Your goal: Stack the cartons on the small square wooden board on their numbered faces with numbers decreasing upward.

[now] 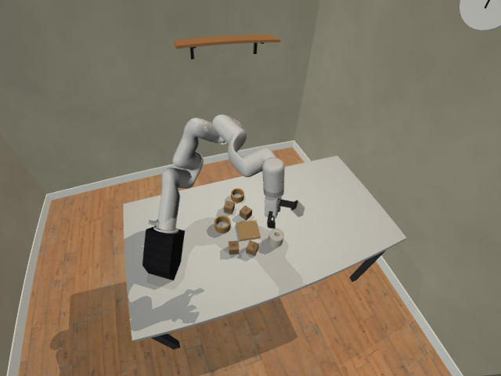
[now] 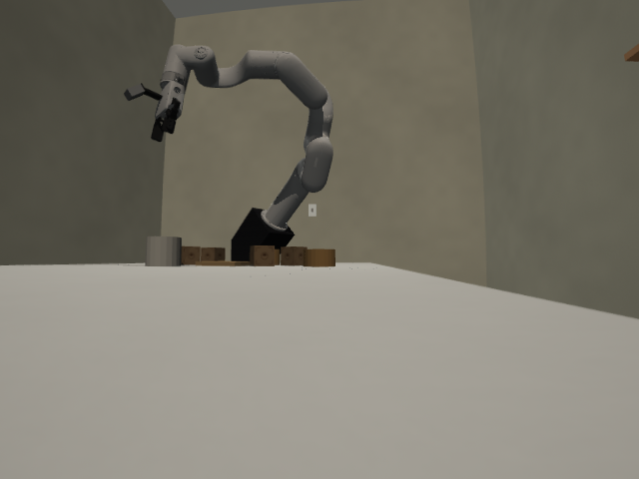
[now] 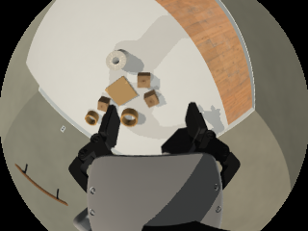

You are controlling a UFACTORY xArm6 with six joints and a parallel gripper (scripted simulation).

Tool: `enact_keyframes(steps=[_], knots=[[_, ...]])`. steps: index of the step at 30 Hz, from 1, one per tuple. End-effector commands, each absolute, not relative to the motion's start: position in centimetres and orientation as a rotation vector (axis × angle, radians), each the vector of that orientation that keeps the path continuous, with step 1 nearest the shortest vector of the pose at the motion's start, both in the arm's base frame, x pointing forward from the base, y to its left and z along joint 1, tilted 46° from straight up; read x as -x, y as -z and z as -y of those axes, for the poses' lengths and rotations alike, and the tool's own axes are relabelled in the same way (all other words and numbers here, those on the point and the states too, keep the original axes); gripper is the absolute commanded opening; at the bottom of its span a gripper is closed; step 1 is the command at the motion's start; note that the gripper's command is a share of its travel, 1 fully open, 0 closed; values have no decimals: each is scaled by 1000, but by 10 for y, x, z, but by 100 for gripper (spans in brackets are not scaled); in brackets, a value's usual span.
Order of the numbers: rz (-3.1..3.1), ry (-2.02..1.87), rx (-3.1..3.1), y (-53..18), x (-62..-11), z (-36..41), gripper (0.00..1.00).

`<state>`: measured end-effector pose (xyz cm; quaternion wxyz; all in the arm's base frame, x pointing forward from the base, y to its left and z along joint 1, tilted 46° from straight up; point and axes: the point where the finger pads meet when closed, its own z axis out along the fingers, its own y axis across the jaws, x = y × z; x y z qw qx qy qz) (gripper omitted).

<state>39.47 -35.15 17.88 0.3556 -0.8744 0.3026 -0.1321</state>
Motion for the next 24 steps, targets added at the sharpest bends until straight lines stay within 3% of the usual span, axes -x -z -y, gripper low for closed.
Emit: enact_keyframes(steps=[1, 6, 24], knots=[[-783, 346, 2261, -180, -395, 353, 100], [-755, 333, 2227, -145, -425, 305, 100], [-780, 158, 2210, -9, -433, 112, 100]])
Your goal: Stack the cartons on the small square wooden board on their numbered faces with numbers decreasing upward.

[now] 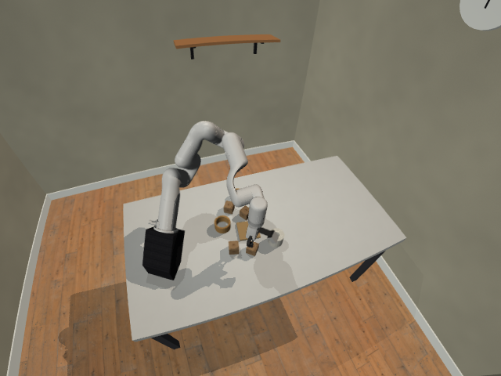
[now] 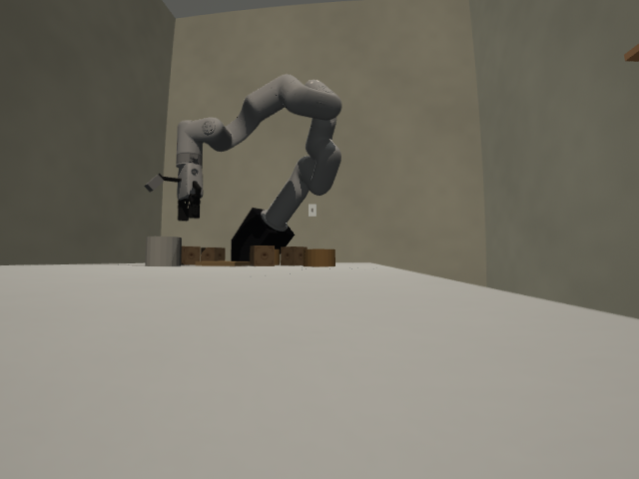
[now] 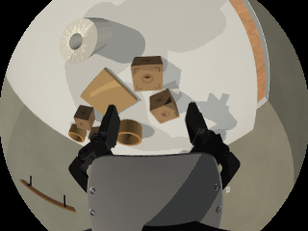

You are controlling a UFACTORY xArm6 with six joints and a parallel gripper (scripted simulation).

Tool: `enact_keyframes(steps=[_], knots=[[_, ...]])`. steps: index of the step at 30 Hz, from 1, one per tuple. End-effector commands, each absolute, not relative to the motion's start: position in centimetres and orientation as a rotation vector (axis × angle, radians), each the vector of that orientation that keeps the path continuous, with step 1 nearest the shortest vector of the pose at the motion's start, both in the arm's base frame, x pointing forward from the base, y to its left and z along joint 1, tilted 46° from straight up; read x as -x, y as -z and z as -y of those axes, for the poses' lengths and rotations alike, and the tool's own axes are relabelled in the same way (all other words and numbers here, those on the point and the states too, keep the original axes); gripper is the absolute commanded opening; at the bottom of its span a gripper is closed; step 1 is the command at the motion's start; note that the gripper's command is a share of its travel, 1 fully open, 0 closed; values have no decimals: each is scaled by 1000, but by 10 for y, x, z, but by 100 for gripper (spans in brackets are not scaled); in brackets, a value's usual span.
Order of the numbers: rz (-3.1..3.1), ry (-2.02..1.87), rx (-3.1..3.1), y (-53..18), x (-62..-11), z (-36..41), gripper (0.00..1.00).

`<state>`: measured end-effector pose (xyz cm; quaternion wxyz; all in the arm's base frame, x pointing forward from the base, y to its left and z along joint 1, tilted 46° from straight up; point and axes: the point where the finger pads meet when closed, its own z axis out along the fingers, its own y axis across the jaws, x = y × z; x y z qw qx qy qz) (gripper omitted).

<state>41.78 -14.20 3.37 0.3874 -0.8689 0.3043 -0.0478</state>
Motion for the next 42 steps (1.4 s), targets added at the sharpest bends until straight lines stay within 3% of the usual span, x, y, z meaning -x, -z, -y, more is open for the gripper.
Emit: enact_keyframes(steps=[1, 42], knots=[[-780, 158, 2210, -9, -433, 112, 100], [-778, 158, 2210, 7, -442, 97, 100]])
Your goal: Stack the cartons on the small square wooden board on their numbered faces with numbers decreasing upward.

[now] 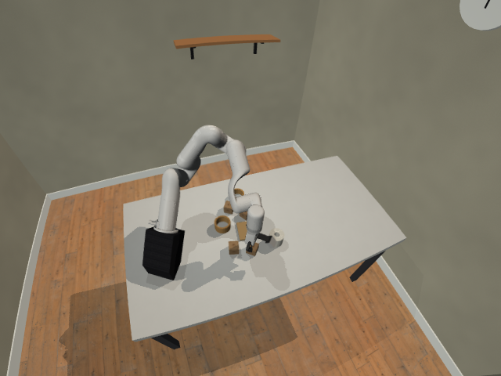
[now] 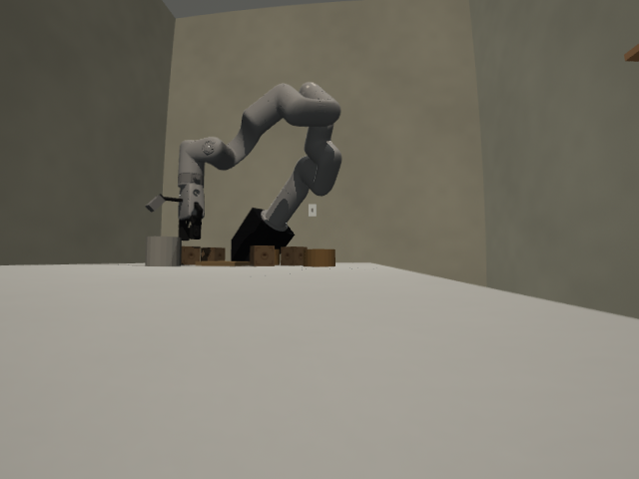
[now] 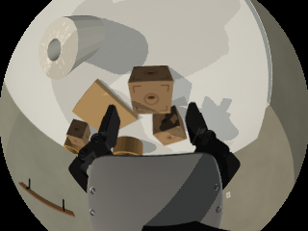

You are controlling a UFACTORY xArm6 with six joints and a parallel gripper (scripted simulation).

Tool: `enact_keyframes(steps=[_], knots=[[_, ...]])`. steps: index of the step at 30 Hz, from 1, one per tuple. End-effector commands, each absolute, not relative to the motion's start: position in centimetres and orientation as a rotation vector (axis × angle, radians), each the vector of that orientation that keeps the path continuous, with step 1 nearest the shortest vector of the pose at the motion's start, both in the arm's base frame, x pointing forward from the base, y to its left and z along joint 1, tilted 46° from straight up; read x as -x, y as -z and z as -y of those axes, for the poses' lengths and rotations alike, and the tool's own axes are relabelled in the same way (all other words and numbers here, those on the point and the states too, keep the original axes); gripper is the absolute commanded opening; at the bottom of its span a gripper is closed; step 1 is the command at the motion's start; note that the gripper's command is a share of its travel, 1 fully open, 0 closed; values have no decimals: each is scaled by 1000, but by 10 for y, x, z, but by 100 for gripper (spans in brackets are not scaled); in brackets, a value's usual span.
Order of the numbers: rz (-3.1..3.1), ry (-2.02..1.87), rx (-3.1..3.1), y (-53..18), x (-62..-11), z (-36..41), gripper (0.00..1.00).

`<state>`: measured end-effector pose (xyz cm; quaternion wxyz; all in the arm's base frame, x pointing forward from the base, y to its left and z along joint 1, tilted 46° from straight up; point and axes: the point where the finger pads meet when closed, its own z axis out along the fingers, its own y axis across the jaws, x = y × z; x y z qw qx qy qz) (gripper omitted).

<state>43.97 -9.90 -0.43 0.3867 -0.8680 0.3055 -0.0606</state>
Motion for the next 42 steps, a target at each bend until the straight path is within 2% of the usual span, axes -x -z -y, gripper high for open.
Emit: enact_keyframes(steps=[1, 42], knots=[[-778, 158, 2210, 8, -442, 97, 100], [-778, 158, 2211, 35, -456, 72, 100]])
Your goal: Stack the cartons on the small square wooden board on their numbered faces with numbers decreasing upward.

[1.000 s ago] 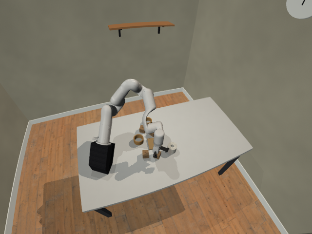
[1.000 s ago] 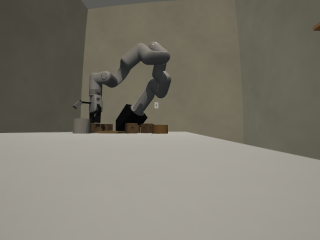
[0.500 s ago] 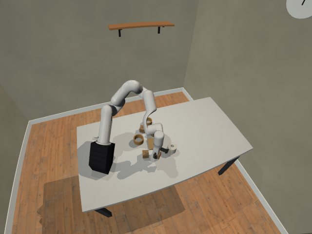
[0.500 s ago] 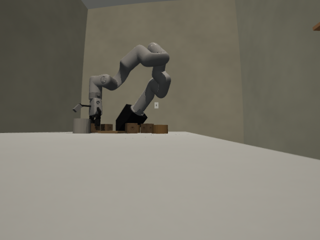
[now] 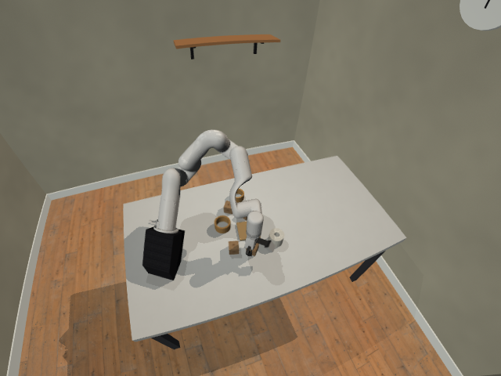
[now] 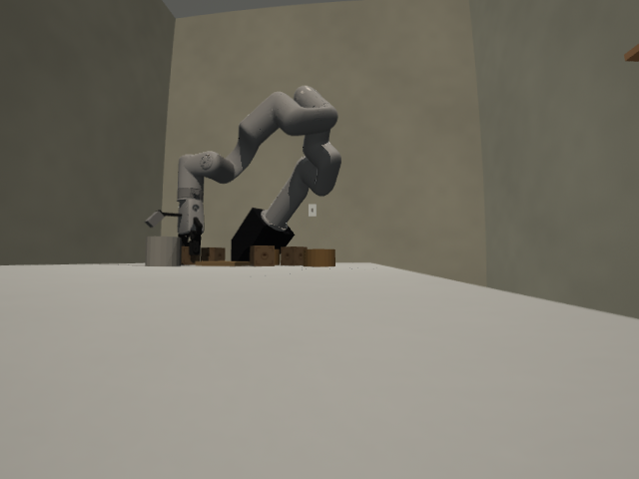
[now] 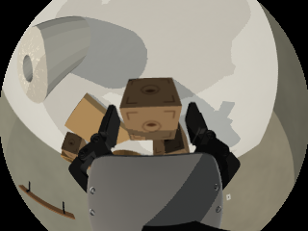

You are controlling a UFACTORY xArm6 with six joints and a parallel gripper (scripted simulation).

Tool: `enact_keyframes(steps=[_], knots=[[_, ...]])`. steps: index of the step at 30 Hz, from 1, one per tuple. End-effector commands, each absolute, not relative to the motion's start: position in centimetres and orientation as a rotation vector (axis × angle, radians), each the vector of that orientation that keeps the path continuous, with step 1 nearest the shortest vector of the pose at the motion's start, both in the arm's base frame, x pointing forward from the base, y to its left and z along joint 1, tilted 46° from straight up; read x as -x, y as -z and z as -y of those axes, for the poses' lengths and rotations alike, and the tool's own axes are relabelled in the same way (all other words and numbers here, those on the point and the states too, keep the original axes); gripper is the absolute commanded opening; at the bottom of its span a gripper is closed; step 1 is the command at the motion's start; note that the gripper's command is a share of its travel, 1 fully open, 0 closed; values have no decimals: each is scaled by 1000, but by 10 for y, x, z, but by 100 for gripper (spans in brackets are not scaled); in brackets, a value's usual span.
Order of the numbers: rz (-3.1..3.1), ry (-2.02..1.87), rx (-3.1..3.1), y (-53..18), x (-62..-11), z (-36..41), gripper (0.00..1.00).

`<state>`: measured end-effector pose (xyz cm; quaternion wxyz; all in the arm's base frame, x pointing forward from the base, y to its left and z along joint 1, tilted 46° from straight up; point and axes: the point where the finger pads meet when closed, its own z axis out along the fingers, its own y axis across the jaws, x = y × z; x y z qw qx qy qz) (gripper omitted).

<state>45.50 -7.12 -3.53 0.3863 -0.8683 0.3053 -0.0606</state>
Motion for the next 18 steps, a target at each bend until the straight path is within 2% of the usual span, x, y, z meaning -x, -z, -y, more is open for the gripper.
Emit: enact_keyframes(steps=[1, 17, 18], knots=[[-778, 158, 2211, 35, -456, 72, 100], [-778, 158, 2211, 35, -456, 72, 100], [-778, 158, 2211, 35, -456, 72, 0]])
